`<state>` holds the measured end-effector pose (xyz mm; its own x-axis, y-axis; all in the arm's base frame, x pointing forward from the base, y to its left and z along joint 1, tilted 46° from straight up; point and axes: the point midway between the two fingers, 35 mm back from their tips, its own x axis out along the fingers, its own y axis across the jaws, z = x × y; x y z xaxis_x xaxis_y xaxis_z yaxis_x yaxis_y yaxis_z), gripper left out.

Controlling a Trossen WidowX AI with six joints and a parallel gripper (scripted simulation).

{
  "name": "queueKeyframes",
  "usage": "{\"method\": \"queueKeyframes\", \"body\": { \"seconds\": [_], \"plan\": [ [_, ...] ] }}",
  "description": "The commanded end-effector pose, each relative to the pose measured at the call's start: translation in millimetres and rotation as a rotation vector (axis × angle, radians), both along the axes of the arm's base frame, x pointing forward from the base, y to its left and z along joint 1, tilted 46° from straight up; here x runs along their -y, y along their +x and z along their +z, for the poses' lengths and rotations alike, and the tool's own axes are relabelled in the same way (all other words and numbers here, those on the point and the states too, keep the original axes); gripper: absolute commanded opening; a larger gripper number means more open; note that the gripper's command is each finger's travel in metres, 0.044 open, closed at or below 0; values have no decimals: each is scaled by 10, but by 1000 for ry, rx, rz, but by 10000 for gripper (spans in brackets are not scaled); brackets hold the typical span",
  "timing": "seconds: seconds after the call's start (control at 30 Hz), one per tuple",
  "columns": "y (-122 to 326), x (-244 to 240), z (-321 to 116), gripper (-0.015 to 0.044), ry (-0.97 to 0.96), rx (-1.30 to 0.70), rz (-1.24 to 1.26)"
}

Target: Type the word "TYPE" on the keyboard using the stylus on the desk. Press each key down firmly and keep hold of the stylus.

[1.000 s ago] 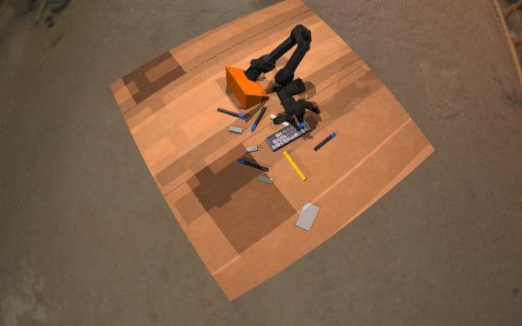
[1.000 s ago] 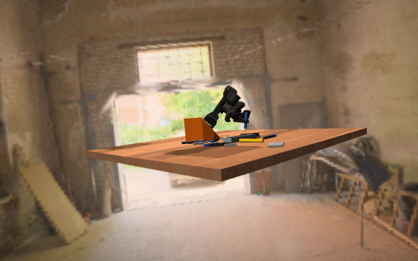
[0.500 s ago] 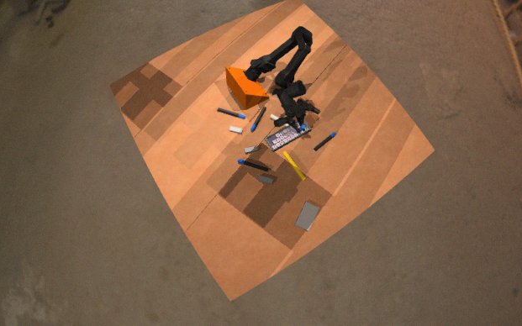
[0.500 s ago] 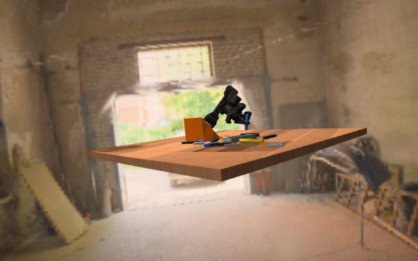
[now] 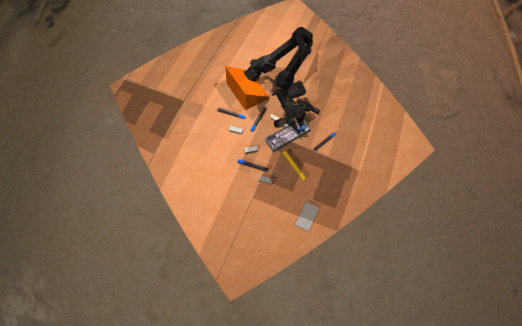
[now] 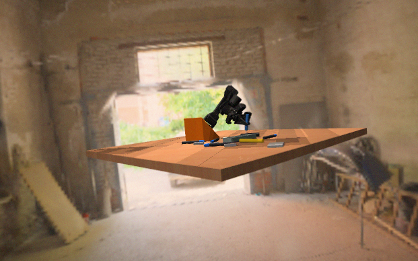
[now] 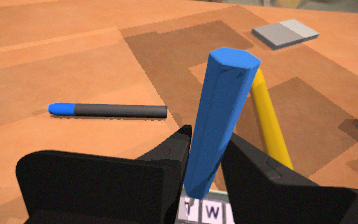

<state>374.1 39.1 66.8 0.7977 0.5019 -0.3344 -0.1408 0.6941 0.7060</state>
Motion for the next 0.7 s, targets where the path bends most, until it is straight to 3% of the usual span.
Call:
{"method": "queueKeyframes", "body": {
  "seconds": [0.0, 0.67],
  "plan": [
    [-2, -8, -31, 81, 1, -6, -6],
    [-11, -62, -84, 81, 2, -6, -6]
  ]
}}
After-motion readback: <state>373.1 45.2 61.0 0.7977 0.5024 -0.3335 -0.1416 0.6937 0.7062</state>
